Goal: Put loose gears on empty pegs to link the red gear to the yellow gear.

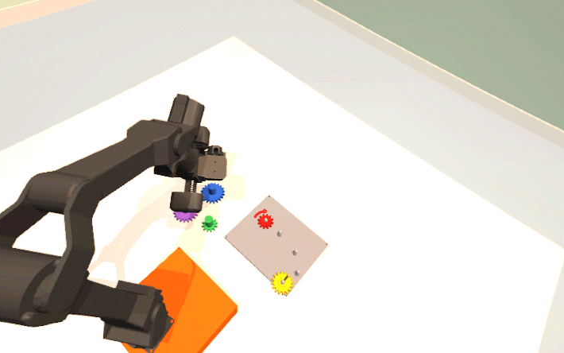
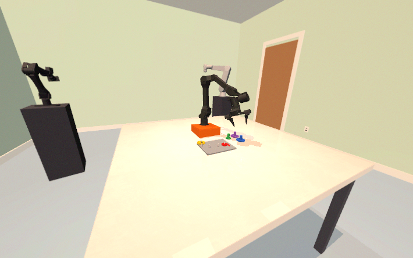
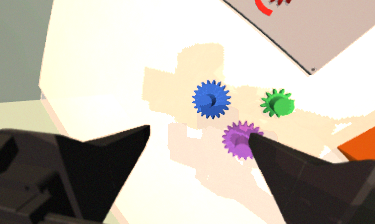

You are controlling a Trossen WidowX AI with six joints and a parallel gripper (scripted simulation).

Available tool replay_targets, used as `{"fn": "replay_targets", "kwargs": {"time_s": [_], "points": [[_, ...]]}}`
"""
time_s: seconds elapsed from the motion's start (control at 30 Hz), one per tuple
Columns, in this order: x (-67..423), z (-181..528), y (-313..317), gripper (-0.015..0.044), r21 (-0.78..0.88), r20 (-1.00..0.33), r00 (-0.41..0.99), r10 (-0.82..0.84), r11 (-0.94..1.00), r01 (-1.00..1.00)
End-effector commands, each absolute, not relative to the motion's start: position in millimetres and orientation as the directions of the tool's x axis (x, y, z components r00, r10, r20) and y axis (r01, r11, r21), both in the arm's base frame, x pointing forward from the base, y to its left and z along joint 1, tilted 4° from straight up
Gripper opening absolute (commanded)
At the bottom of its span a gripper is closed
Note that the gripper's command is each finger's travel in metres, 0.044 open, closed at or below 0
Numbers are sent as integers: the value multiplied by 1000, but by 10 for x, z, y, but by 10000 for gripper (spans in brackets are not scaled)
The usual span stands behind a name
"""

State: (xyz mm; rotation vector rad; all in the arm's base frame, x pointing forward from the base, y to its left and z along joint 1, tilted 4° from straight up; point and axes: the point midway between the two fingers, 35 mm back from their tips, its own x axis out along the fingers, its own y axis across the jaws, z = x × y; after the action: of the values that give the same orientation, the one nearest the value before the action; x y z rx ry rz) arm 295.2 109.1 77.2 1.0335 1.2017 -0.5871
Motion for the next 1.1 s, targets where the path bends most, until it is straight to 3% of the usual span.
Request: {"fn": "replay_targets", "kwargs": {"time_s": [0.0, 1.07], "points": [[2515, 417, 1255, 440, -28, -998, -38, 50, 186, 982], [2470, 85, 1311, 440, -28, -998, -38, 50, 186, 982]]}}
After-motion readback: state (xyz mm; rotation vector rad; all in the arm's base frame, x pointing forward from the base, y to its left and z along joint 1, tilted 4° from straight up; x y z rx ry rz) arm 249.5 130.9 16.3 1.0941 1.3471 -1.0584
